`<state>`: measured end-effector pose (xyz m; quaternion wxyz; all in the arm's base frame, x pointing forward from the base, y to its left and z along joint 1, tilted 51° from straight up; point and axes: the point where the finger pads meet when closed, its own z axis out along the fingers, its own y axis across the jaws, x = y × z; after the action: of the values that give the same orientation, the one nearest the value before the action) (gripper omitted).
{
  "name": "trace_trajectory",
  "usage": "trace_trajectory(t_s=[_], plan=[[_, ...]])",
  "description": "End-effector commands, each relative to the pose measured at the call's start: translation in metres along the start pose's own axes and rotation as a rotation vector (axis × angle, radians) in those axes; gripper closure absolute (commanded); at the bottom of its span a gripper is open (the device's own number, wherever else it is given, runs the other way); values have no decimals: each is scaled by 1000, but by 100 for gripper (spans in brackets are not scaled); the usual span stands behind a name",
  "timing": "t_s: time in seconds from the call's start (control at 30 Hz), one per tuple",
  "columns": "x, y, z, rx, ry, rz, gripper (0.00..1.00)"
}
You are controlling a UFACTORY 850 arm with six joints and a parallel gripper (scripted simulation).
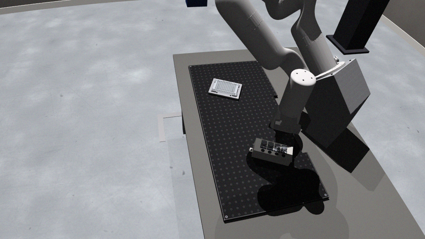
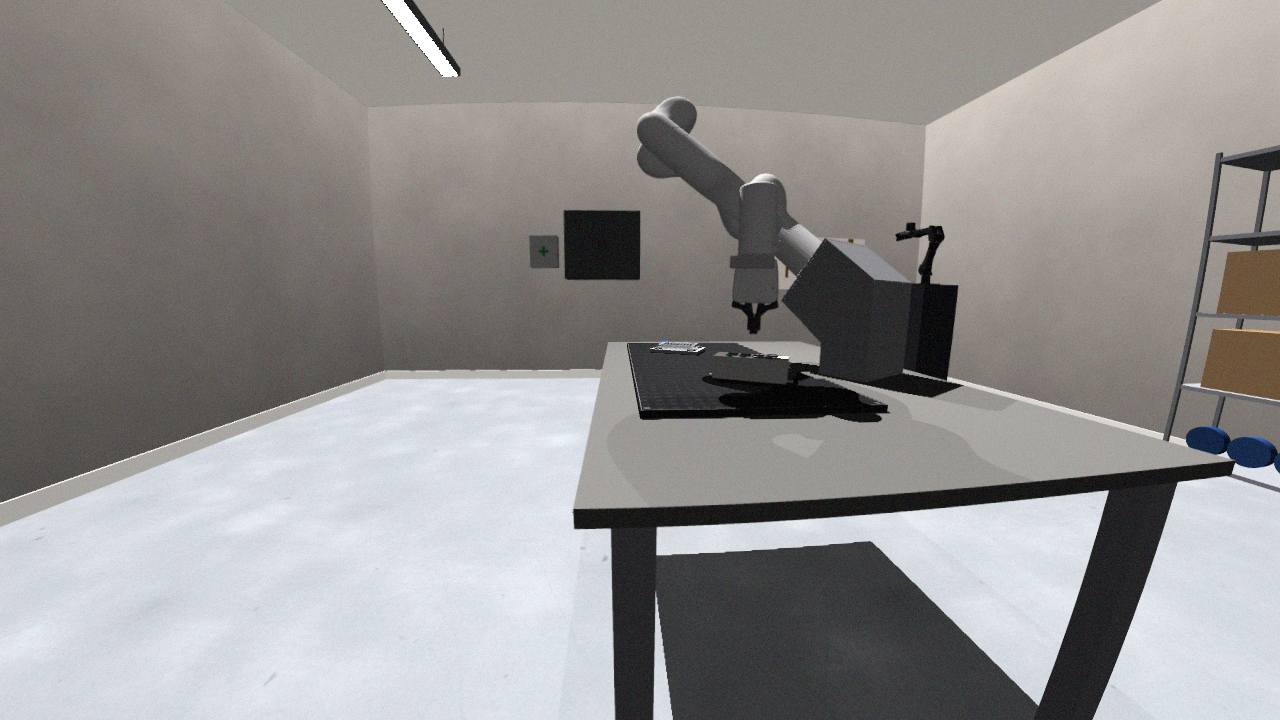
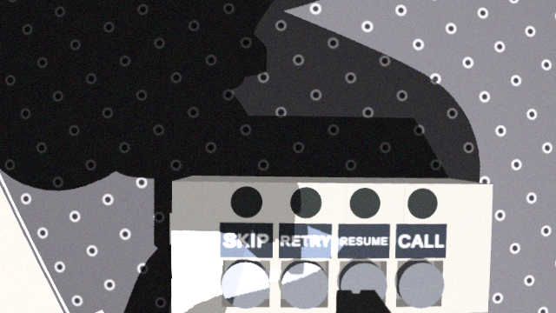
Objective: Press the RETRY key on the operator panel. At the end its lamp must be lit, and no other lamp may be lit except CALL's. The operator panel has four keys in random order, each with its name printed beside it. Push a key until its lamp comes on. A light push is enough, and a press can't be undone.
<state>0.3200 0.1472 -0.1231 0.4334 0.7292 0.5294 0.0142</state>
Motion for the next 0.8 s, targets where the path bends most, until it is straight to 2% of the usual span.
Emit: trace_trajectory(t_s=[0.0,0.2,0.47,0.77], plan=[[1,0,7,0,2,0,100],[1,0,17,0,1,0,100],[1,0,17,0,1,0,100],[1,15,17,-1,1,0,100]])
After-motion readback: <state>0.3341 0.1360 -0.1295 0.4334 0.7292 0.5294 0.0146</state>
